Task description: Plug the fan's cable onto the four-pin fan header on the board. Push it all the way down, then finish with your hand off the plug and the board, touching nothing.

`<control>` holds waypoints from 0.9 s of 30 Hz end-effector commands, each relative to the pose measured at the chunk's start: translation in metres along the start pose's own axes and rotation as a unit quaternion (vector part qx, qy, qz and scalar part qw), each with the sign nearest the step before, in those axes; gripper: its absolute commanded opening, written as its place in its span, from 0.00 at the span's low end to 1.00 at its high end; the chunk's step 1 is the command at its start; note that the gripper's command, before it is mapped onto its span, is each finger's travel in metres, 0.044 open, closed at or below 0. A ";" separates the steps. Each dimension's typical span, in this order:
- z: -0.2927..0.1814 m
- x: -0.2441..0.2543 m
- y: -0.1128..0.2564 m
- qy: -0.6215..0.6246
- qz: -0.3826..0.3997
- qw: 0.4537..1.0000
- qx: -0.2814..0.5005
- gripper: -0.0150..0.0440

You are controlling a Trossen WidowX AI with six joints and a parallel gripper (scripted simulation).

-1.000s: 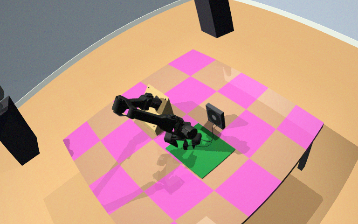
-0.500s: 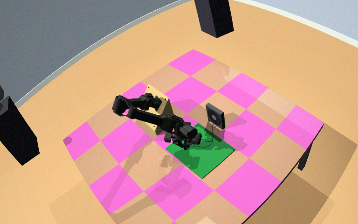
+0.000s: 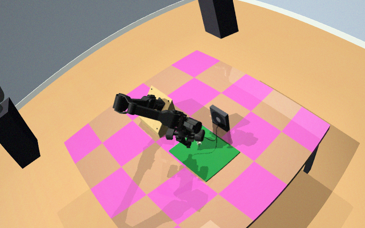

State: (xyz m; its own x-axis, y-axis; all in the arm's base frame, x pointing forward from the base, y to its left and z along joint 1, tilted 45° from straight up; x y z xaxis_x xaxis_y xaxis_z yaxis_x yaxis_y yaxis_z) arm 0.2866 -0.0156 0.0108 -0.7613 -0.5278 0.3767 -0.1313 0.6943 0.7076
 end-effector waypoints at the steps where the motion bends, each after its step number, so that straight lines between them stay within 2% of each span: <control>1: 0.000 0.001 0.007 -0.003 0.003 1.000 -0.003 0.25; 14: 0.010 -0.005 0.007 -0.201 0.002 0.980 -0.004 0.25; 27: 0.021 -0.011 0.007 -0.415 0.003 0.910 -0.004 0.25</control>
State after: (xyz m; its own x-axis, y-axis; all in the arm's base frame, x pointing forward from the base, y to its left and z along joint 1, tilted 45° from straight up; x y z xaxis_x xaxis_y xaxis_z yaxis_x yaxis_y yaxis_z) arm 0.2819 0.0025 0.0030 -0.9906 -0.0533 -0.1256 -0.1272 0.6939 0.7088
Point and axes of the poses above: the point midway between the two fingers, 35 mm back from their tips, its own y axis back along the fingers, its own x axis across the jaws, z = x × y, the point moved 1 cm from there along y, back along the fingers, and after that the axes turned 2 degrees about -y, right-handed, at the moved point
